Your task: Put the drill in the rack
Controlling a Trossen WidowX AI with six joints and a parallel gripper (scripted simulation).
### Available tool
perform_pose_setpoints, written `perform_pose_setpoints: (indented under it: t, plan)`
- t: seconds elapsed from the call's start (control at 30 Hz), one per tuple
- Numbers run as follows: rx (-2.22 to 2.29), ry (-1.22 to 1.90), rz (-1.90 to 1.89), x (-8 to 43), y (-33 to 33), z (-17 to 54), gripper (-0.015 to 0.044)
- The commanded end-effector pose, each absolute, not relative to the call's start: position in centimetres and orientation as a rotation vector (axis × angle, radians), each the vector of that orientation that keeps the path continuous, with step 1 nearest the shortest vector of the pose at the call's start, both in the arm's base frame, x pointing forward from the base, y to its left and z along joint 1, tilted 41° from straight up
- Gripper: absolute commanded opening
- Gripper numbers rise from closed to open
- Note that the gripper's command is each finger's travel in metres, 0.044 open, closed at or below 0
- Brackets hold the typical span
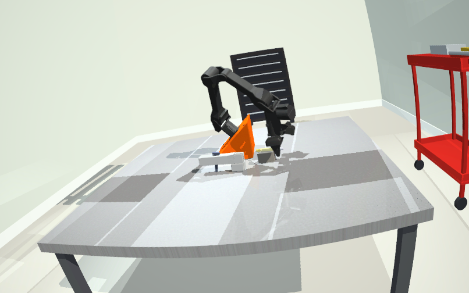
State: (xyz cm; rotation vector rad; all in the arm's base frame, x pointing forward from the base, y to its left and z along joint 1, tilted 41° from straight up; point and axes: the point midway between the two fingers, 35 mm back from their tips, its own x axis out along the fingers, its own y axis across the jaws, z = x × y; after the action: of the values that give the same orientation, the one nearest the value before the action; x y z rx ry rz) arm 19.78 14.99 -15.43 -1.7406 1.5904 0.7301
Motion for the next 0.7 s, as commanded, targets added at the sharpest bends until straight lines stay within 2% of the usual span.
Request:
perform_pose_setpoints:
  t: [0.0,0.67]
  plan:
    - [-1.749,1.592,0.732,19.78,14.52,-15.82,0.0]
    - [-1.749,1.592,0.731,19.75,13.89,-16.3,0.0]
